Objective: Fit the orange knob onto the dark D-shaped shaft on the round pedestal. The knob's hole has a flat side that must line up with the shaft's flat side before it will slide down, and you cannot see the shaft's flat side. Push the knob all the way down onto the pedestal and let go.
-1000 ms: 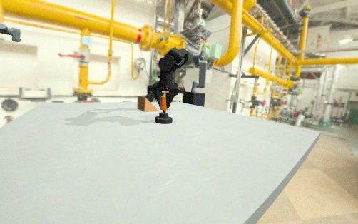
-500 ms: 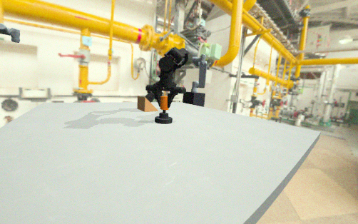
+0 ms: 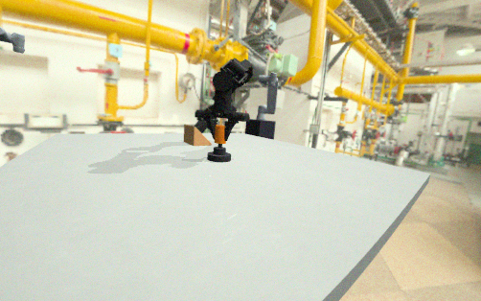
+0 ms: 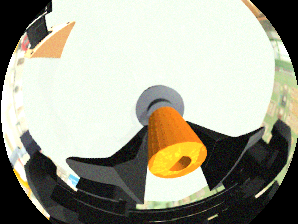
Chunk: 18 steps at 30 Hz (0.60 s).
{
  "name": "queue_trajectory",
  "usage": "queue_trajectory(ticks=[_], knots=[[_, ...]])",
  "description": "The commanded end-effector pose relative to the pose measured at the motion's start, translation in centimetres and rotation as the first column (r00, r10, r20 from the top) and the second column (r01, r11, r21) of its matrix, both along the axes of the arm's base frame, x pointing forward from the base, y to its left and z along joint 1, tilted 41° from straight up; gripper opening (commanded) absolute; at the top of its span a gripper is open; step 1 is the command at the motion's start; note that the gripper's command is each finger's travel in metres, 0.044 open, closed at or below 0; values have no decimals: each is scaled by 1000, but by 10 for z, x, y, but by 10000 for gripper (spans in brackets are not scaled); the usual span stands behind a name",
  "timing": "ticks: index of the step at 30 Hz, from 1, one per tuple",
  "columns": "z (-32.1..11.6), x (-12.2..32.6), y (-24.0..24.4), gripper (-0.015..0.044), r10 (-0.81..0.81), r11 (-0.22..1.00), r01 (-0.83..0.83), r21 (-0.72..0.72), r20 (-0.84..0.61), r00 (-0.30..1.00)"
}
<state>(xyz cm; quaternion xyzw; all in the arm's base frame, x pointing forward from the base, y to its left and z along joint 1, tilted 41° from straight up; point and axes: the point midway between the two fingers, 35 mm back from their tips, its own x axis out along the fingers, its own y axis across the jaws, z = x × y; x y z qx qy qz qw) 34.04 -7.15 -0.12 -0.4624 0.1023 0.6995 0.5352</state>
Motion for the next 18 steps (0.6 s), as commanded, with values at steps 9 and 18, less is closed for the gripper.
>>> queue_trajectory(ticks=[9, 18], knots=[[3, 1, -3, 0, 99, 995, -98, -5, 88, 991], [0, 1, 0, 0, 161, 987, -161, -12, 142, 977]])
